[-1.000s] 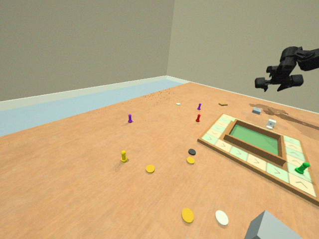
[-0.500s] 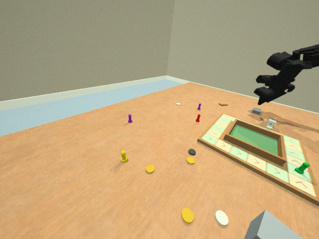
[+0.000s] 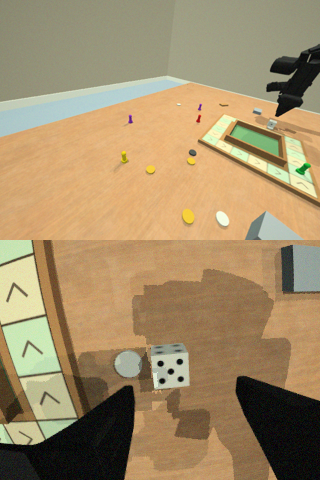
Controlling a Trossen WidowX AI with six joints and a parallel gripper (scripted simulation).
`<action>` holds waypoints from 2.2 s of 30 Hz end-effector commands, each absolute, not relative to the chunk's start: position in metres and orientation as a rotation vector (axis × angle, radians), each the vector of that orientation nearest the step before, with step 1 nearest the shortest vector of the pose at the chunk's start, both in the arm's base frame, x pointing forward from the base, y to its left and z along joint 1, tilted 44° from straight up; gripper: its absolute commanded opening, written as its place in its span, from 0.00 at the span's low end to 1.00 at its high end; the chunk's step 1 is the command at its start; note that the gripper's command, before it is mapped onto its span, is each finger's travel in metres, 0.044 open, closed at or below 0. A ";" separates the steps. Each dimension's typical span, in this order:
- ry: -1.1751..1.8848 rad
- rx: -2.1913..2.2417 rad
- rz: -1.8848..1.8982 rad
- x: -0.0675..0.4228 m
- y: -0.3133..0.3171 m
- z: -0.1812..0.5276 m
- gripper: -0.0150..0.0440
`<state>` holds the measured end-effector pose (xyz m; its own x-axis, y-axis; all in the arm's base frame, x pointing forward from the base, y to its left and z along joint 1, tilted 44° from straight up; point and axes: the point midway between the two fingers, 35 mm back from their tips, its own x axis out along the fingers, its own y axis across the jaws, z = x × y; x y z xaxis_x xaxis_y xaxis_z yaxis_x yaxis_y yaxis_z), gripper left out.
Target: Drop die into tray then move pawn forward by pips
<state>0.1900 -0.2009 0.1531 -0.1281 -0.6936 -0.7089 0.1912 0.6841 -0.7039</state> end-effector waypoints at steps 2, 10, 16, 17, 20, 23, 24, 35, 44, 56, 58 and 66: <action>1.541 -0.435 -0.780 0.187 -0.199 0.148 0.72; 1.541 -0.435 -0.781 0.185 -0.209 0.137 0.72; 1.541 -0.435 -0.781 0.184 -0.215 0.131 0.72; 1.541 -0.435 -0.781 0.184 -0.216 0.129 0.72; 1.541 -0.435 -0.781 0.184 -0.220 0.126 0.72; 1.541 -0.435 -0.782 0.183 -0.223 0.123 0.72; 1.541 -0.436 -0.782 0.183 -0.224 0.121 0.72; 1.541 -0.437 -0.782 0.181 -0.230 0.115 0.54; 1.541 -0.437 -0.782 0.181 -0.230 0.115 0.41; 1.543 -0.423 -0.772 0.192 -0.200 0.145 0.25; 1.543 -0.421 -0.770 0.193 -0.192 0.153 0.25; 1.545 -0.425 -0.772 0.192 -0.160 0.189 0.25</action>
